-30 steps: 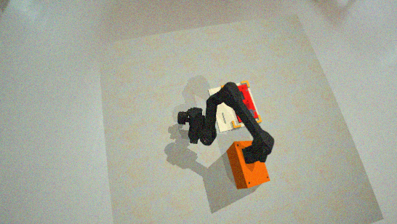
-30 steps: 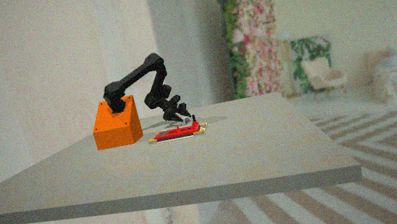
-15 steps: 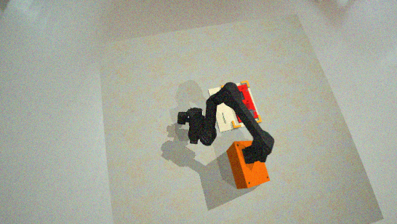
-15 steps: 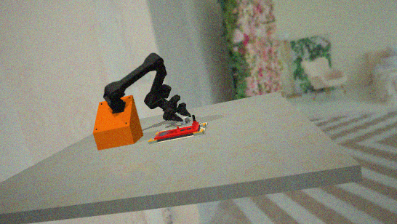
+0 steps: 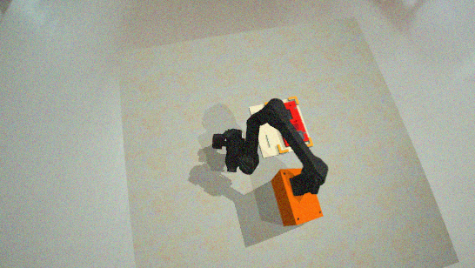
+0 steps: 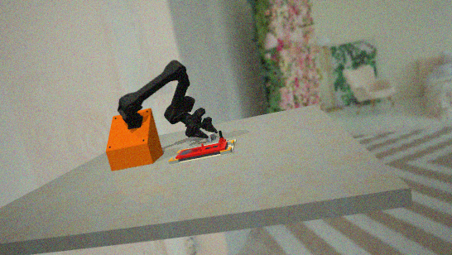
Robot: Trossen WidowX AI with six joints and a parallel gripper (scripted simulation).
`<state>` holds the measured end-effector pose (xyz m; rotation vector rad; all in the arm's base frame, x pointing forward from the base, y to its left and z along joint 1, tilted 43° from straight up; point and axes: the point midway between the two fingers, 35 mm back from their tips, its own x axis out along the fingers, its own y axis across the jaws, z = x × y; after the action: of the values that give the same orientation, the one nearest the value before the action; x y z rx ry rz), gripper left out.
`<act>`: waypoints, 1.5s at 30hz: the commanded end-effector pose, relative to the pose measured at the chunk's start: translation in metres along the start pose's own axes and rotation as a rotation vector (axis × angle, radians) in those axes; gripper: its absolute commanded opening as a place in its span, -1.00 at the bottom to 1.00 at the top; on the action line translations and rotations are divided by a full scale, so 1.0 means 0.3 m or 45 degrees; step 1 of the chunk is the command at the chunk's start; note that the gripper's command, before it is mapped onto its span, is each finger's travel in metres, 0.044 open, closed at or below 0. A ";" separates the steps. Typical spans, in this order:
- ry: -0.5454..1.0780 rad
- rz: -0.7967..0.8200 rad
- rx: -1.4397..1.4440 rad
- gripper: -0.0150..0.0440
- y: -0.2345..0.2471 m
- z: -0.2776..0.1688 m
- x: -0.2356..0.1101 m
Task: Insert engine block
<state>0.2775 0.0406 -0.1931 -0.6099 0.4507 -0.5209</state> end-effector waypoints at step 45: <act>0.959 0.123 0.005 1.00 0.092 0.157 0.024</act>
<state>0.3242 0.0772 -0.2021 -0.4439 1.0466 -0.5452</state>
